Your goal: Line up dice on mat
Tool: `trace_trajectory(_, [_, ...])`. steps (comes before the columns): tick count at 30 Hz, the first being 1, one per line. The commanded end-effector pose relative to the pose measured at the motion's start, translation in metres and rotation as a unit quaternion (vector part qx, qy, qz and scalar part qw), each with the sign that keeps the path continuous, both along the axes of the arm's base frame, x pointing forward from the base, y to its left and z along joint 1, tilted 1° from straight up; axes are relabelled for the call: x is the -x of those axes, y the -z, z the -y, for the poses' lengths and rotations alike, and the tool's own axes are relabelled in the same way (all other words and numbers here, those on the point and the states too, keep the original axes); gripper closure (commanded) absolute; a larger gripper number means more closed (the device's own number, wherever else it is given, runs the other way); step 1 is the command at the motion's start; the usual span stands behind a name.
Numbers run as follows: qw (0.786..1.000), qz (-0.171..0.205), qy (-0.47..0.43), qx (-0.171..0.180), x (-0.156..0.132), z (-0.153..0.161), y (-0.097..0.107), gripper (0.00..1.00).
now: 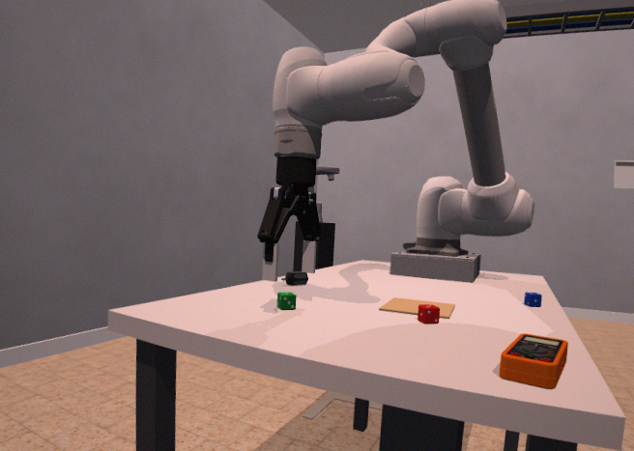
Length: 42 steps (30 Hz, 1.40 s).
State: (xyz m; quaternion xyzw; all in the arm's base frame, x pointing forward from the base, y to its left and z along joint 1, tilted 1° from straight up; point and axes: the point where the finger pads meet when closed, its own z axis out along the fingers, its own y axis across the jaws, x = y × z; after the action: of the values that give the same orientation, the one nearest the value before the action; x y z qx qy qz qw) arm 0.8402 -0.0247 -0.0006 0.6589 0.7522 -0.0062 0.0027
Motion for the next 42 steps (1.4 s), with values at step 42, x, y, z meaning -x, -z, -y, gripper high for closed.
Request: trace_trajectory(42, [1.000, 0.002, 0.001, -0.001, 0.092, -0.239, 0.003, 0.00])
